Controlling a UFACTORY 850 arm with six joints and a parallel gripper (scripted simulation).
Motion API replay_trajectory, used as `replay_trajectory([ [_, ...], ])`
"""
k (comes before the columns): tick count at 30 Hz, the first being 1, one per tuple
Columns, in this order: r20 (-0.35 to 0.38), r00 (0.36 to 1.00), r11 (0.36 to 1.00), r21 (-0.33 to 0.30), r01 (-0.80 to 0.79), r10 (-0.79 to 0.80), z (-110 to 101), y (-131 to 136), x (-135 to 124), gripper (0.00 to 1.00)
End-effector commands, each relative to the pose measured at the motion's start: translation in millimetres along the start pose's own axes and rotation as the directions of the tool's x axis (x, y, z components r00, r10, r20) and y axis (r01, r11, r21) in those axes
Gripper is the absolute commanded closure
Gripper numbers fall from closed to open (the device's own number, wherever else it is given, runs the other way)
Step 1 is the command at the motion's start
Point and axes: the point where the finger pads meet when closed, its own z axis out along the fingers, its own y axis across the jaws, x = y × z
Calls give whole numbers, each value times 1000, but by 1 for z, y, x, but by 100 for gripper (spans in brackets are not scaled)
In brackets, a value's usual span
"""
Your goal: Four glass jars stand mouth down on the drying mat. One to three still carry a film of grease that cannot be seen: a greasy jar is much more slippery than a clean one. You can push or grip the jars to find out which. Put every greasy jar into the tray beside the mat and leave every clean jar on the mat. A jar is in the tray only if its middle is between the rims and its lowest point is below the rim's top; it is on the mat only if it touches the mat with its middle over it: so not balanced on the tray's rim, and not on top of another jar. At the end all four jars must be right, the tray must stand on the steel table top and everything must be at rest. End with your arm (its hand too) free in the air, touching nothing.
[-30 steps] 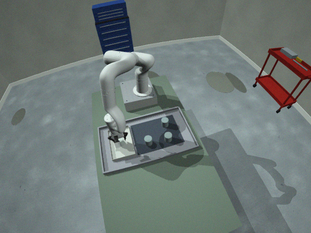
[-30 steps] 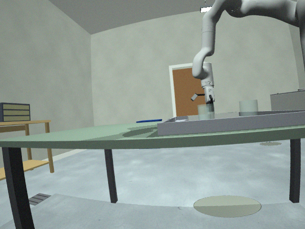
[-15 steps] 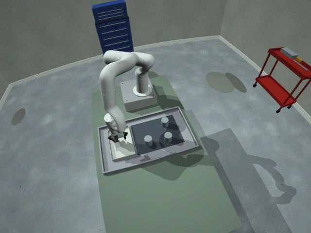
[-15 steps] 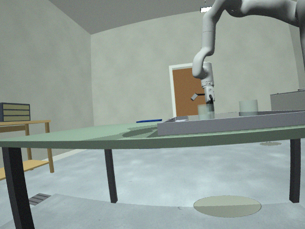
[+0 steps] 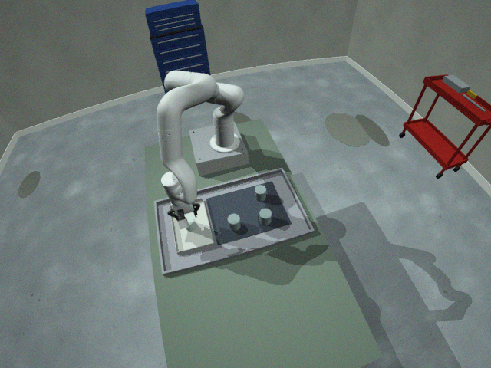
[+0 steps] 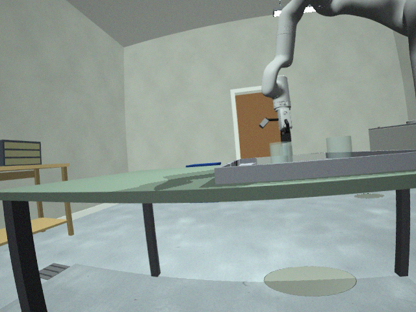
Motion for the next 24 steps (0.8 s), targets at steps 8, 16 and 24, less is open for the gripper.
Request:
replay_trajectory([
  [8, -2, 1000, 1000, -2, 0, 0, -47, 0, 1, 0],
  [16, -2, 1000, 1000, -2, 0, 0, -55, 0, 1, 0],
  [24, -2, 1000, 1000, -2, 0, 0, -55, 0, 1, 0],
])
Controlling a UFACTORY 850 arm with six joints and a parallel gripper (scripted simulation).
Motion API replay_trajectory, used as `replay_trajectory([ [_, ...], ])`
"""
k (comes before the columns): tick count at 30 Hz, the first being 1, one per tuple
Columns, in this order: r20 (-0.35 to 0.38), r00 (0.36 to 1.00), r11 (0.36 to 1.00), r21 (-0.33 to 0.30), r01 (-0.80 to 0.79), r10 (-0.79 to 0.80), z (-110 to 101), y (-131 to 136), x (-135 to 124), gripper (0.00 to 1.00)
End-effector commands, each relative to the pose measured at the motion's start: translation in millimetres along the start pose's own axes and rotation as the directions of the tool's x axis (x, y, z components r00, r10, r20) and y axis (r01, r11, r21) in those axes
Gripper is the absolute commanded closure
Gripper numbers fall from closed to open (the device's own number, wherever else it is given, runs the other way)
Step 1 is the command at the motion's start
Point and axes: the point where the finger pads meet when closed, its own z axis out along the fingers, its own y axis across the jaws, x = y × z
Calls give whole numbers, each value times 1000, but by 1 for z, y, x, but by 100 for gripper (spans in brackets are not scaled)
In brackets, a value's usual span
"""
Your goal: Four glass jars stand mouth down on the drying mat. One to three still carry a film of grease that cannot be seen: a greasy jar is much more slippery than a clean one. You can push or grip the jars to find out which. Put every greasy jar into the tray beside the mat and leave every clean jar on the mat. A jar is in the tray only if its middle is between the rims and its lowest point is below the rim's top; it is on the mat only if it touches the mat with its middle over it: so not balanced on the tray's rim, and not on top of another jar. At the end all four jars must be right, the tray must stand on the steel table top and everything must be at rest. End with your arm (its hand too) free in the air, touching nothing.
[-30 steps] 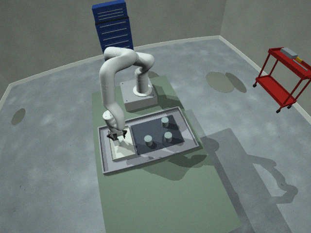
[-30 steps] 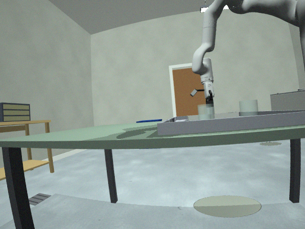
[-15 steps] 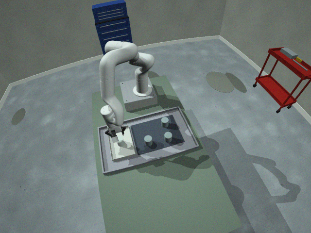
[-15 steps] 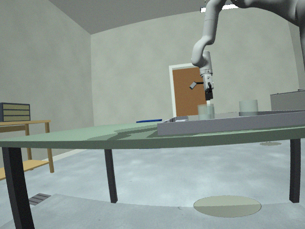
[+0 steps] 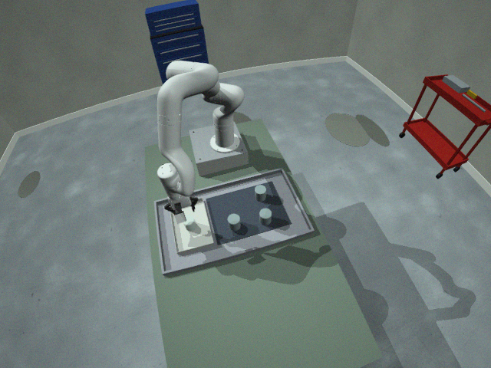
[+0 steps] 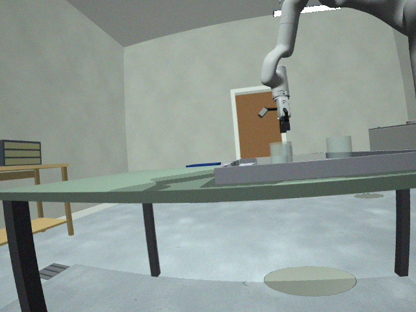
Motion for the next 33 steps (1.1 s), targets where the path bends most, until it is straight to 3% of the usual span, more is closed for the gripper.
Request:
replay_trajectory([
  [1, -2, 1000, 1000, -1, 0, 0, -1, 1, 1, 0],
  [3, -2, 1000, 1000, -1, 0, 0, -1, -16, -2, 0],
  [5, -2, 1000, 1000, -1, 0, 0, -1, -16, -2, 0],
  [20, -2, 1000, 1000, -1, 0, 0, -1, -137, -21, 0],
  [22, -2, 1000, 1000, -1, 0, 0, -1, -137, -21, 0],
  [33, -2, 1000, 1000, -1, 0, 0, -1, -226, -35, 0],
])
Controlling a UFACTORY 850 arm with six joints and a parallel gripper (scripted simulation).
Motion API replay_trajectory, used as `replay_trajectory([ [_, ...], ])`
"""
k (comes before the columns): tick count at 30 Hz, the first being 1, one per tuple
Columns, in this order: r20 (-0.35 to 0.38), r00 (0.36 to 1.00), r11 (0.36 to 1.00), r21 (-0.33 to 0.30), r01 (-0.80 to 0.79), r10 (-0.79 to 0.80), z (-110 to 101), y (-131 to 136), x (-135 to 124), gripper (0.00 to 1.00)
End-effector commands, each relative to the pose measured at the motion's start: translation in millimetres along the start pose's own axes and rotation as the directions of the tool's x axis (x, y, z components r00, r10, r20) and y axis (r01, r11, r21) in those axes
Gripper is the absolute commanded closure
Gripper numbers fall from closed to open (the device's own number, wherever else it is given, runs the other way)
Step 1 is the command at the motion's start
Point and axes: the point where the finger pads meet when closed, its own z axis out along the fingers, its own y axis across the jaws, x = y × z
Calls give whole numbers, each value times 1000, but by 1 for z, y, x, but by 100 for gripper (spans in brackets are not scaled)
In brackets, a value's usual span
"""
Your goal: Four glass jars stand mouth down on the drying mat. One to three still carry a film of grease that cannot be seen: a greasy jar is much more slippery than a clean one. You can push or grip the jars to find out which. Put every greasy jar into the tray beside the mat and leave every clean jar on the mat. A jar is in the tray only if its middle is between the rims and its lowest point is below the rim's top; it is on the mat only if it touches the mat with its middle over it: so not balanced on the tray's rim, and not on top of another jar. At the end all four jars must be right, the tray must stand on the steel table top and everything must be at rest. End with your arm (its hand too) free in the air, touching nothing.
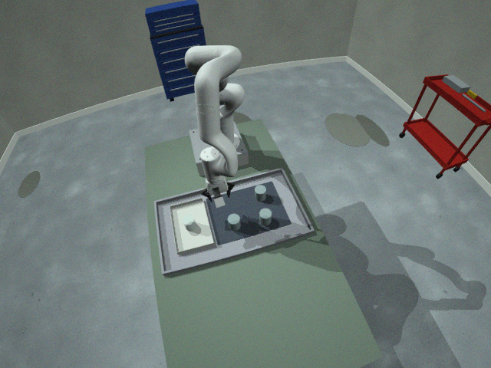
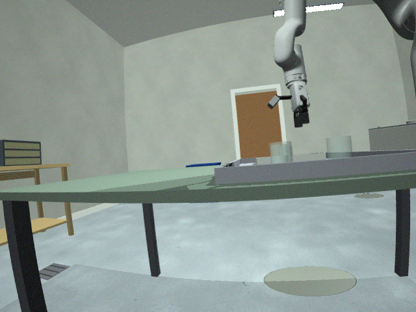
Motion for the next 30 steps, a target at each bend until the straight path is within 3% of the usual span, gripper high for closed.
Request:
replay_trajectory([
  [1, -4, 1000, 1000, -3, -1, 1, -1, -44, -5, 0],
  [4, -4, 1000, 1000, -3, -1, 1, -1, -69, -8, 0],
  [6, -4, 1000, 1000, -3, -1, 1, -1, -69, -8, 0],
  [21, -4, 1000, 1000, -3, -1, 1, -1, -190, -27, 0],
  [23, -4, 1000, 1000, -3, -1, 1, -1, -190, -27, 0],
  [28, -4, 1000, 1000, -3, -1, 1, -1, -231, -34, 0],
  [30, -4, 1000, 1000, -3, -1, 1, -1, -231, -34, 0],
])
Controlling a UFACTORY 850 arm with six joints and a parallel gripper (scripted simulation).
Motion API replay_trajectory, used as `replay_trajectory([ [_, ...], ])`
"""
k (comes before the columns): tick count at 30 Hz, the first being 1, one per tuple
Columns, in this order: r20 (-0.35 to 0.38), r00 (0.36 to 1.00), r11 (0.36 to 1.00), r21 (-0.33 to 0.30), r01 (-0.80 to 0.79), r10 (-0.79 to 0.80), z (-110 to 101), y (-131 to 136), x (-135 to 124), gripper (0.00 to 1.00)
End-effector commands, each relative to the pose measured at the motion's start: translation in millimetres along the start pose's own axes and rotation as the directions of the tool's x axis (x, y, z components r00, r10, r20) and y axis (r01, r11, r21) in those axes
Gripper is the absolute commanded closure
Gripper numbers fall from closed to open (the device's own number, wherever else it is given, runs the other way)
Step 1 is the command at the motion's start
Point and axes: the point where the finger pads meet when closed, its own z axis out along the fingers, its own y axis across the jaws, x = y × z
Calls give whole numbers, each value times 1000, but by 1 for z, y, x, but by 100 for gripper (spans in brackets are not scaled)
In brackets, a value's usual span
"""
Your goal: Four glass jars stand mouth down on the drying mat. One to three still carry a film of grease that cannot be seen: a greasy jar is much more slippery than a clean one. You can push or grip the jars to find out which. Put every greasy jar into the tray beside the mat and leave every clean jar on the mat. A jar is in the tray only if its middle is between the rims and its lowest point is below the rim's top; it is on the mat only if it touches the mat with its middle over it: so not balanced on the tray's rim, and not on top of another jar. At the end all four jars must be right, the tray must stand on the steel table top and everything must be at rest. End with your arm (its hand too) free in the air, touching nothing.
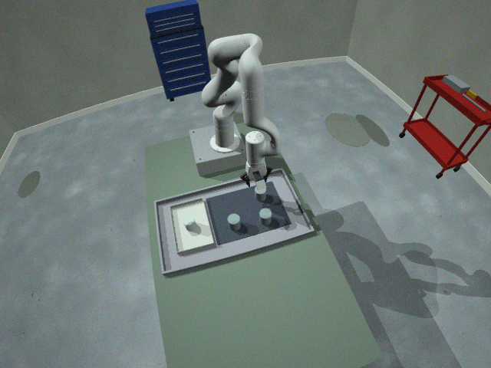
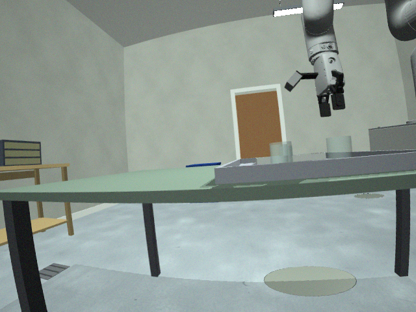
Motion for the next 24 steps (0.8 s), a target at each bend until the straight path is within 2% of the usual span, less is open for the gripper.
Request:
replay_trajectory([
  [1, 2, 1000, 1000, -11, -2, 2, 0, -20, -1, 0],
  [8, 2, 1000, 1000, -11, -2, 2, 43, -20, -1, 0],
  [10, 2, 1000, 1000, -11, -2, 2, 43, -20, -1, 0],
  [12, 2, 1000, 1000, -11, -2, 2, 55, -20, -1, 0],
  [24, 2, 1000, 1000, -11, -2, 2, 55, -20, -1, 0],
])
